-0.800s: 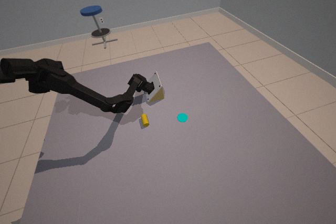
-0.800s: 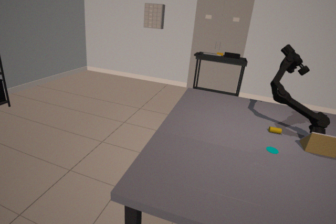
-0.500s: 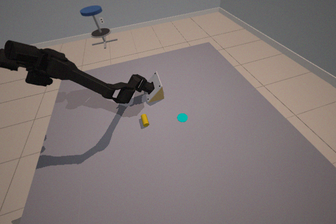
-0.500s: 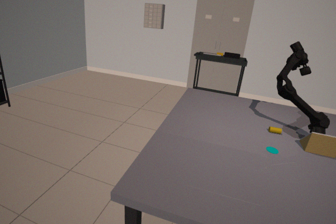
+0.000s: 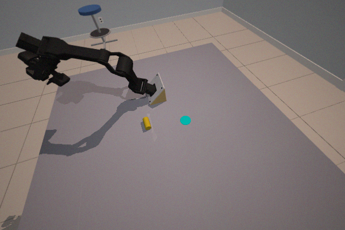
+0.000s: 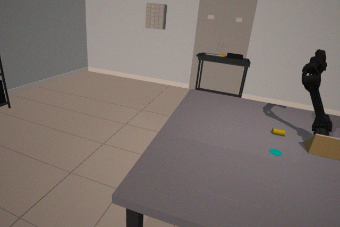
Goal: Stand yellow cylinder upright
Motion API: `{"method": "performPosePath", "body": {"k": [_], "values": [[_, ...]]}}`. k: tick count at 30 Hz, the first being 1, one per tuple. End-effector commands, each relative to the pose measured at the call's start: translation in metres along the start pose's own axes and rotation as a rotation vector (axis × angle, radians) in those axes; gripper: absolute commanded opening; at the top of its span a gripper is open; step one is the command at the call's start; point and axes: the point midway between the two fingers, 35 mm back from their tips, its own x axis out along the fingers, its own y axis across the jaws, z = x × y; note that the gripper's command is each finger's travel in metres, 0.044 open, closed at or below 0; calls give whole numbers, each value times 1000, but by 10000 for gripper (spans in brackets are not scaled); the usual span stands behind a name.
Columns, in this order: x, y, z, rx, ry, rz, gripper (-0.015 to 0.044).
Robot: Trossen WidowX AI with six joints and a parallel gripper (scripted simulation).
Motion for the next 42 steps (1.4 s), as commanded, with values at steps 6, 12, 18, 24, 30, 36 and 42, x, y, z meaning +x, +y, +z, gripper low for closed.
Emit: {"method": "performPosePath", "body": {"k": [6,12,18,24,30,36,42], "values": [[43,57,-9,313,-25,293,309],[63,111,0,461,6,526,309],[68,172,18,535,74,757,309],[57,233,39,528,171,965,309],[29,290,58,447,276,1129,309],[-11,338,71,304,368,1233,309],[-57,374,75,123,427,1269,309]]}}
